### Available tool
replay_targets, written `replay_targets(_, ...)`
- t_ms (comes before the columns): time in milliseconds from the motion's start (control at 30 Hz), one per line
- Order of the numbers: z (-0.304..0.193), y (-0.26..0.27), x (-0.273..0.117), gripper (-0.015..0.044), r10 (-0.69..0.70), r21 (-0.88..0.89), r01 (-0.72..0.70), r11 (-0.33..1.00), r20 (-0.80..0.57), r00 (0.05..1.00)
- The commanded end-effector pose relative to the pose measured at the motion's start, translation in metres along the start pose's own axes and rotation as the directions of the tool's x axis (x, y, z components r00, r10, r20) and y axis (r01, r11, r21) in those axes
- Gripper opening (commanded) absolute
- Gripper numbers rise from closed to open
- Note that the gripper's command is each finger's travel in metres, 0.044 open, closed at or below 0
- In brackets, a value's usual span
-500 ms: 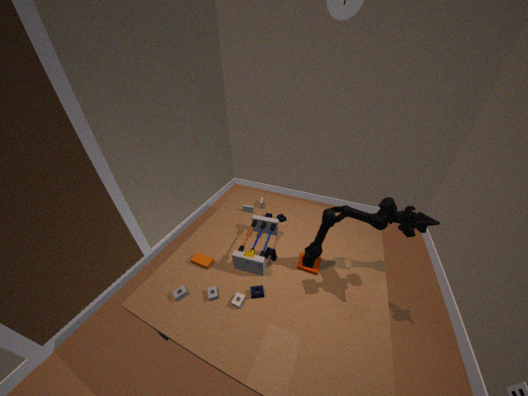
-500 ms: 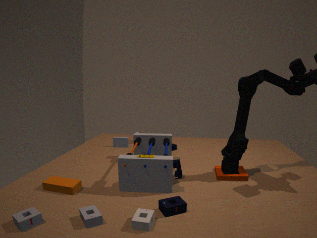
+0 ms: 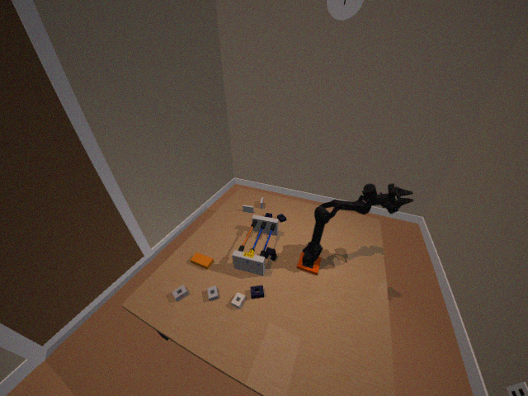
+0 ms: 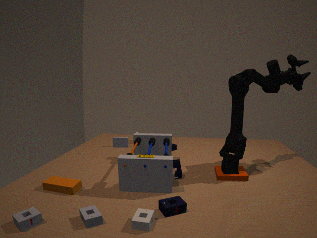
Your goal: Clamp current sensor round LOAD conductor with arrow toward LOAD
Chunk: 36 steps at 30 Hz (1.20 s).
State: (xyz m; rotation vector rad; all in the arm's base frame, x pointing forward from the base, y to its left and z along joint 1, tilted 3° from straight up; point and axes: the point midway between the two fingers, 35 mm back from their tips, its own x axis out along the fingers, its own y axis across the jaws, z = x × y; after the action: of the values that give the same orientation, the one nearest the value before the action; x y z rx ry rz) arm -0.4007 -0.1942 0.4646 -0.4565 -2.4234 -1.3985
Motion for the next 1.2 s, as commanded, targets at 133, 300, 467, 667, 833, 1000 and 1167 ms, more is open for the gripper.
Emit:
replay_targets(133, -0.101, -0.015, -0.100, 0.0440, -0.183, -0.156, 0.137, 0.978, -0.330, 0.926)
replay_targets(300, -0.149, -0.012, -0.176, 0.0440, -0.265, -0.253, 0.148, 0.956, -0.529, 0.807)
replay_targets(467, -0.181, 0.001, -0.257, 0.0440, -0.312, -0.324, 0.103, 0.940, -0.703, 0.639)
replay_targets(667, -0.199, 0.030, -0.358, 0.0440, -0.315, -0.344, -0.010, 0.939, -0.870, 0.381)
replay_targets(833, -0.194, 0.063, -0.440, 0.0440, -0.274, -0.291, -0.122, 0.949, -0.952, 0.138)
replay_targets(1000, -0.170, 0.102, -0.516, 0.0440, -0.195, -0.166, -0.222, 0.961, -0.974, -0.116)
replay_targets(1167, -0.130, 0.144, -0.581, 0.0440, -0.084, 0.022, -0.282, 0.959, -0.930, -0.357)
